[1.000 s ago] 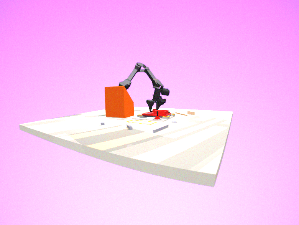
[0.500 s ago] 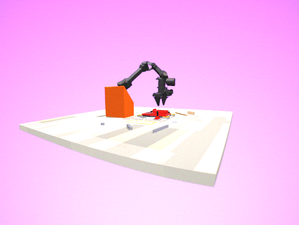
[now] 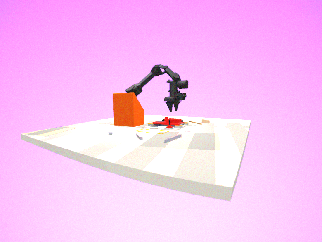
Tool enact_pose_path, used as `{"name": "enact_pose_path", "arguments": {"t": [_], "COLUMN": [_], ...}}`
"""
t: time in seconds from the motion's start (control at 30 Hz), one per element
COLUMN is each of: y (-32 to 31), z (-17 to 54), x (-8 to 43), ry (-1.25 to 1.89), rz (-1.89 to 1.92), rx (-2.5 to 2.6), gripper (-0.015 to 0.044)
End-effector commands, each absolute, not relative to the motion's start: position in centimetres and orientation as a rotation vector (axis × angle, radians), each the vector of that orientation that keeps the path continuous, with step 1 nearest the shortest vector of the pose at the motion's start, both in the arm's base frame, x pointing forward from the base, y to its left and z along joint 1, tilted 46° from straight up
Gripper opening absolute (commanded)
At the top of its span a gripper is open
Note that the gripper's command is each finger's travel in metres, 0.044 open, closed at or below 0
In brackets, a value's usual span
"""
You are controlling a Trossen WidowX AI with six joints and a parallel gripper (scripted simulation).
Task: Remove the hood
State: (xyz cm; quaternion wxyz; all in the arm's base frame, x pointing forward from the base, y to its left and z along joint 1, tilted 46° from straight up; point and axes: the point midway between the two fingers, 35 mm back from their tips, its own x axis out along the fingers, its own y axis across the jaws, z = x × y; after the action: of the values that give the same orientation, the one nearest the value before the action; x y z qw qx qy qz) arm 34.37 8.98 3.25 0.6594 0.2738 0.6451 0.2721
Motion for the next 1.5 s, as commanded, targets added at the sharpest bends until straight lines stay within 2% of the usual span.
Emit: {"name": "enact_pose_path", "arguments": {"t": [0.0,1.47], "y": [9.2,11.9], "z": [3.0,0.3], "x": [34.4,34.4], "ry": [1.458,1.458], "rz": [0.622,0.623], "rx": [0.621,0.622], "gripper": [0.044,0.044]}}
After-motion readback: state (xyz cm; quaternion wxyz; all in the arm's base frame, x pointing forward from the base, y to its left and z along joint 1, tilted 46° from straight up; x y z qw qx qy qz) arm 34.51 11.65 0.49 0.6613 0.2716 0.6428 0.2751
